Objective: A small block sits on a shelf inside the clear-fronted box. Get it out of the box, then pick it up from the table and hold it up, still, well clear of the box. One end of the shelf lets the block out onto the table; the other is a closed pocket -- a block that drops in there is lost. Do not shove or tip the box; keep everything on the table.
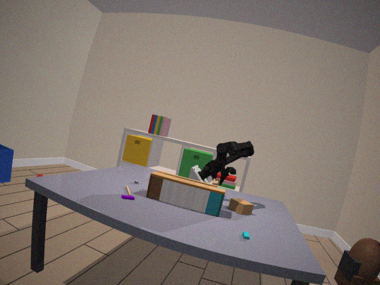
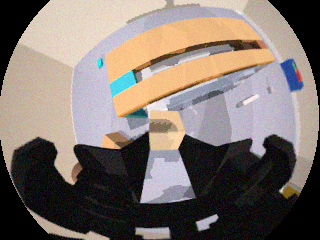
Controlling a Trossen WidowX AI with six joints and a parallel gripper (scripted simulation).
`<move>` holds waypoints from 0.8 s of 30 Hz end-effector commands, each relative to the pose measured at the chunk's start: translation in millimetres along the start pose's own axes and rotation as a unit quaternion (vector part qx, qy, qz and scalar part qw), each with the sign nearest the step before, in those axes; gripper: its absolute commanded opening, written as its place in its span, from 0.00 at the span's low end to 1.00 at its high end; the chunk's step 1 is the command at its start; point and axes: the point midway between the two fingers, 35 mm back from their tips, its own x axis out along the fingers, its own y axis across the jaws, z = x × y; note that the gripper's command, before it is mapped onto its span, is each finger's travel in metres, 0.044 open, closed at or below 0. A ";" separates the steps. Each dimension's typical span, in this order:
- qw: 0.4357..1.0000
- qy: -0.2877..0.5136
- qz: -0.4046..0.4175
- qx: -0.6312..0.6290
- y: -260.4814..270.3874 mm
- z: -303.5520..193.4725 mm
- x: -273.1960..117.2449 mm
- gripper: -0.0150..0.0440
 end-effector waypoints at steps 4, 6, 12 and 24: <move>0.991 0.002 0.009 0.134 2.2 3.7 -5.5 0.25; 0.985 0.002 0.011 0.174 2.3 4.0 -6.9 0.25; 0.956 0.006 0.017 0.294 2.8 5.2 -11.4 0.25; 0.855 0.017 0.030 0.518 4.2 7.6 -20.7 0.25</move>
